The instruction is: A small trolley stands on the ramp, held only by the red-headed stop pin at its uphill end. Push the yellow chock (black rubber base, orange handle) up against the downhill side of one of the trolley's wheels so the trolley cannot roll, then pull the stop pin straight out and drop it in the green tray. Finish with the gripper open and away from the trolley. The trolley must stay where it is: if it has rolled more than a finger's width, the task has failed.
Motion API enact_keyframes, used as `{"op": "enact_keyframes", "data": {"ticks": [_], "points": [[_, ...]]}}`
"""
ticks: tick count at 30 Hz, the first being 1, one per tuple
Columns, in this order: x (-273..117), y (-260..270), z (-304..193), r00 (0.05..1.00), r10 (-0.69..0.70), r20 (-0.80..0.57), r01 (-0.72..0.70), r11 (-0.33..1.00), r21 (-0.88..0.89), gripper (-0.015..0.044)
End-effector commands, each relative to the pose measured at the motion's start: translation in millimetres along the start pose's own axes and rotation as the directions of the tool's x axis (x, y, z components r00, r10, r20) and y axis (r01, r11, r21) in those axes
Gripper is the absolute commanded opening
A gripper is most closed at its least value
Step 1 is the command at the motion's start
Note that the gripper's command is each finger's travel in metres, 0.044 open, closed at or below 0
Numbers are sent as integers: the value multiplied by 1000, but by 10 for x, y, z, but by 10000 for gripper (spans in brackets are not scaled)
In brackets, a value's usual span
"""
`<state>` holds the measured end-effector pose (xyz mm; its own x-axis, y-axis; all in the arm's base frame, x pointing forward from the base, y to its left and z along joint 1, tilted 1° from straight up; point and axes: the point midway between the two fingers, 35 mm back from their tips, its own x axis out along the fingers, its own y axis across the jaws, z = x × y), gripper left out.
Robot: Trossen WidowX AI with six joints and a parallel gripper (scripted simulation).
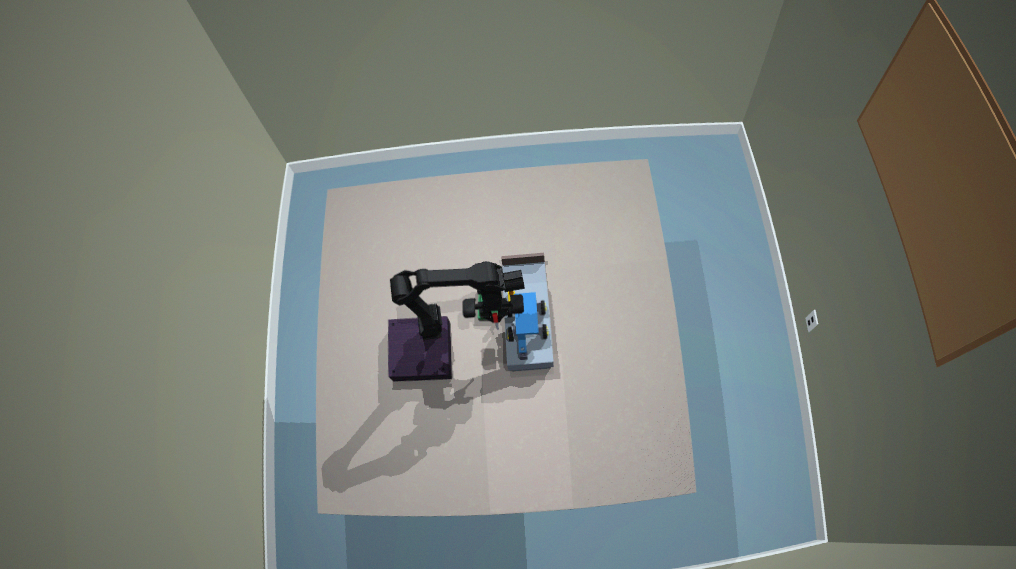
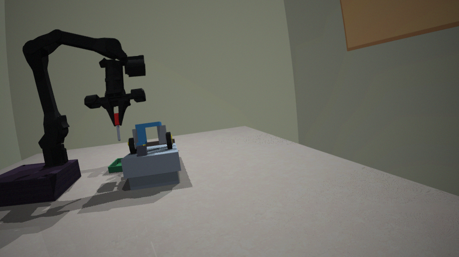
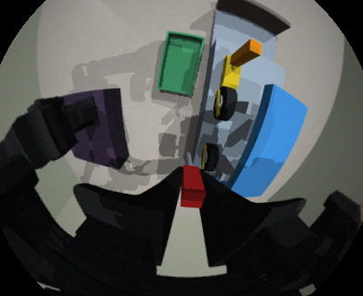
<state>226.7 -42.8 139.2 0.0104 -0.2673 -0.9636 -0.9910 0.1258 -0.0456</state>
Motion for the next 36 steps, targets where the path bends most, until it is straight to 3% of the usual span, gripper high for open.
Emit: {"op": "enact_keyframes", "data": {"ticks": [1,29,36], "points": [[-4,6,125,1000,10,-3,-10,1000,0,0],[-120,88,1238,1000,11,8,-11,1000,0,0],[-122,92,1264,1000,9,16,-9,999,-41,0]]}}
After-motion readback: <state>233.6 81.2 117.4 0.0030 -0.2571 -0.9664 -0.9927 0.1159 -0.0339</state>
